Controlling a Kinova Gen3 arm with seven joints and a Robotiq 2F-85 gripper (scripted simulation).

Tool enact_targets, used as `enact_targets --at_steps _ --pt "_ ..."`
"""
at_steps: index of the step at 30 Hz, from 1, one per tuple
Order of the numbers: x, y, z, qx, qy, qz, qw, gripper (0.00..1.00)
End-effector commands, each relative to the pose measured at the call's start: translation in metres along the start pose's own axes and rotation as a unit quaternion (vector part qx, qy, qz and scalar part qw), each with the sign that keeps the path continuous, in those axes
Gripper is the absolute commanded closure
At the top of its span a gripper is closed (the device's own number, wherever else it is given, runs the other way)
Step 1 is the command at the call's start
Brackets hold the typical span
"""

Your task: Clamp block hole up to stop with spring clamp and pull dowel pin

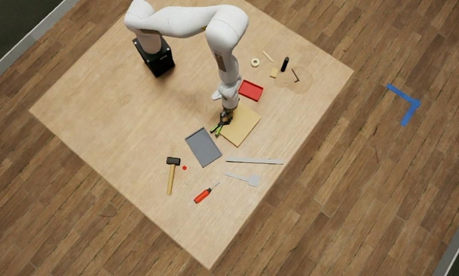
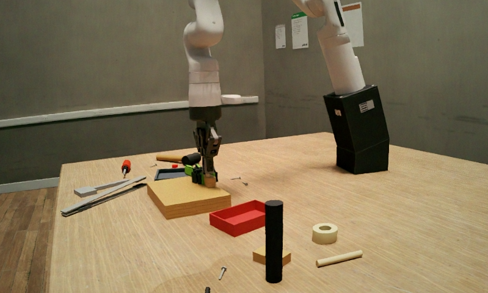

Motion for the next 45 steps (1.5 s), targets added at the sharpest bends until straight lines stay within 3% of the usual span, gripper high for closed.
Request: enact_targets --at_steps 1,25,45 --pt "0.0005 0.0013 -0.0021 -0.003 0.001 -0.028 1.000 0.90" --pt "0.0005 0.0012 -0.0024 -0.003 0.001 -0.179 0.984 0.90" --pt "0.0004 0.0008 -0.0029 -0.002 0.000 -0.315 0.949 0.90"
Point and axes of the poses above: the point where the finger pads meet when closed, its own z axis out along the fingers, its own y axis across the jaws, x = y × z, the point moved 5 cm from there along -z, back along the fingers, and after that the axes turned 15 degrees about z, right-handed, at the moved point
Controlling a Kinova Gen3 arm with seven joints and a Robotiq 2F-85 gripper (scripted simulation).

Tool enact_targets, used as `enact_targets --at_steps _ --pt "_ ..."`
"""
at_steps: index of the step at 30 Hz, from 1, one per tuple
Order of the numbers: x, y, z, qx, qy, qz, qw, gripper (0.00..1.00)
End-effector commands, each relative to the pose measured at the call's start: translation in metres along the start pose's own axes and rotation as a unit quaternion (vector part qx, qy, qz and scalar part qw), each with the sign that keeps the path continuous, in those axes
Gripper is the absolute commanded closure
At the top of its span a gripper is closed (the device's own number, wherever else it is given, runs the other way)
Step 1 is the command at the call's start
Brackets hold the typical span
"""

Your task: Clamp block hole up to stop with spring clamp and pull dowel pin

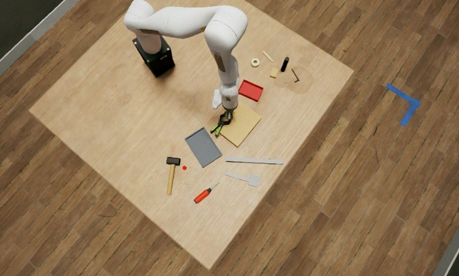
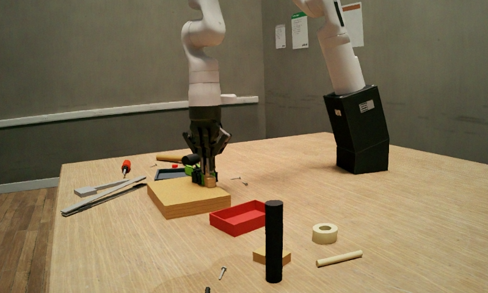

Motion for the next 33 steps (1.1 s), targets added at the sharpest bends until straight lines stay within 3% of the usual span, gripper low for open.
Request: enact_targets --at_steps 1,4,18,33 --pt "0.0002 0.0013 -0.0023 -0.002 0.000 -0.029 1.000 0.90" --pt "0.0003 0.0012 -0.0027 -0.002 0.001 -0.050 0.999 0.90" --pt "0.0004 0.0008 -0.0030 -0.001 0.001 0.046 0.999 0.90" --pt "0.0005 0.0008 -0.0031 -0.001 0.001 0.152 0.988 0.90"
Point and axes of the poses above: the point where the finger pads meet when closed, its own z axis out along the fingers, its own y axis across the jaws, x = y × z, the point moved 5 cm from there along -z, back along the fingers, and after that the axes turned 15 degrees about z, right-handed, at the moved point
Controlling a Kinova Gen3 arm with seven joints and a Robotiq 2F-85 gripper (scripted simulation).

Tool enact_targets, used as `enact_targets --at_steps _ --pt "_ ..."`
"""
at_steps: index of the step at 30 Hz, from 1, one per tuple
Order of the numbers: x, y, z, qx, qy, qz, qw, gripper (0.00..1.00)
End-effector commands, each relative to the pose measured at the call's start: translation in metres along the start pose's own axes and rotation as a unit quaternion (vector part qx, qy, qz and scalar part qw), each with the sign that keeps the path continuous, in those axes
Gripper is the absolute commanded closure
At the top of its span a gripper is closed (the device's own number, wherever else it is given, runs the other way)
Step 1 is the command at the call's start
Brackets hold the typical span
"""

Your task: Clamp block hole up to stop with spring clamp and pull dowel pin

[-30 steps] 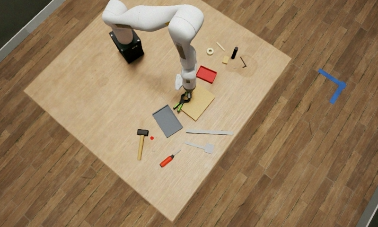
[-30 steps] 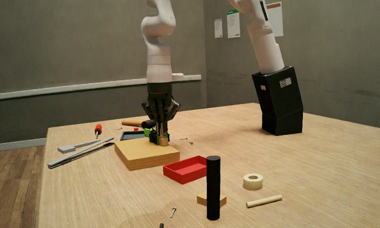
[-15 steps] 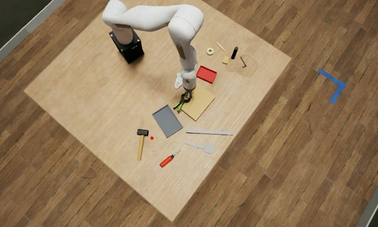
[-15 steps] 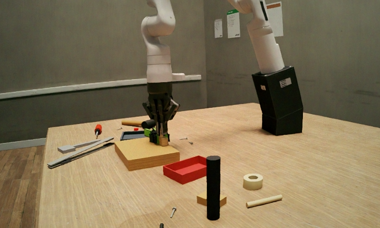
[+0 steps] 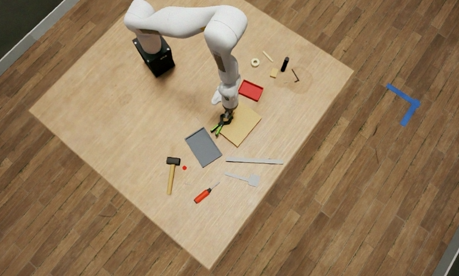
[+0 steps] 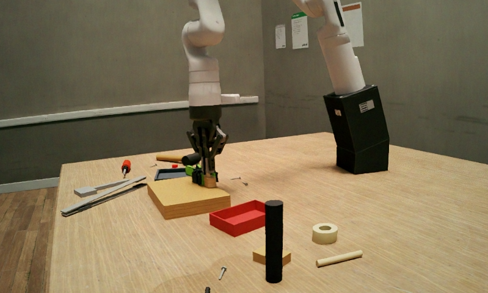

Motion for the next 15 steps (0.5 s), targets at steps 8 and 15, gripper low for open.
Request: enact_targets --at_steps 8,15 --pt "0.0007 -0.0010 -0.0023 0.002 0.001 0.087 0.996 0.90" --pt "0.0009 -0.0010 -0.0024 0.002 0.001 0.128 0.992 0.90"
Point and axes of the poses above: the point where the finger pads meet when closed, its own z axis out along the fingers, its own y axis across the jaws, x = y × z, the point moved 5 cm from there along -z, back along the fingers, and after that the axes turned 15 degrees about z, right-handed, at the moved point
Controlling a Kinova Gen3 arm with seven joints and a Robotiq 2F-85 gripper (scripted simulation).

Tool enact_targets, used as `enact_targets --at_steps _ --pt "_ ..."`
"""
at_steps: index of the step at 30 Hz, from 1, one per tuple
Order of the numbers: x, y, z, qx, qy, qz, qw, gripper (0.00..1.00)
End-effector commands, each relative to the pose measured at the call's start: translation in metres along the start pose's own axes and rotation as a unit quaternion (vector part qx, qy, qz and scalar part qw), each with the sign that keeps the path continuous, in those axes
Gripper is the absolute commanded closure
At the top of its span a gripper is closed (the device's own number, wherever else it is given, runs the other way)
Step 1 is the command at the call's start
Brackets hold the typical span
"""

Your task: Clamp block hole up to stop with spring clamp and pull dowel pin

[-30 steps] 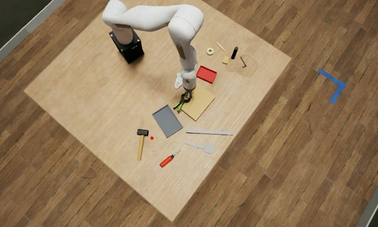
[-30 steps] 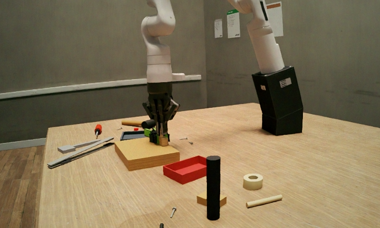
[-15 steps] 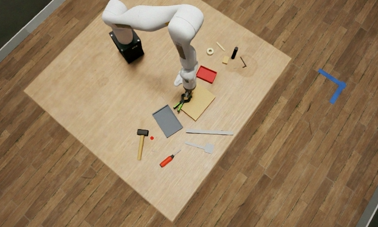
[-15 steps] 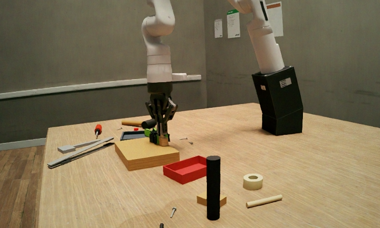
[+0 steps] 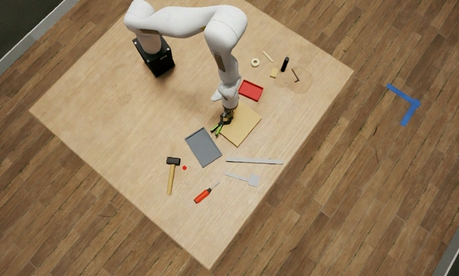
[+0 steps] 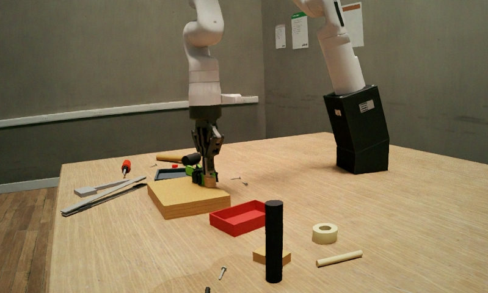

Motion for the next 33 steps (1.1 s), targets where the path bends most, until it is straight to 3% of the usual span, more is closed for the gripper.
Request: enact_targets --at_steps 1,17,33 --pt "0.0007 -0.0015 -0.0020 0.003 0.000 0.021 1.000 0.90" --pt "0.0014 -0.0015 -0.0022 0.003 0.001 0.140 0.990 0.90" --pt "0.0020 -0.0014 -0.0024 0.003 0.002 0.266 0.964 0.90"
Point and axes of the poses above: the point where the finger pads meet when closed, its own z axis out along the fingers, its own y axis across the jaws, x = y × z, the point moved 5 cm from there along -z, back along the fingers, and after that the axes turned 15 degrees about z, right-handed, at the moved point
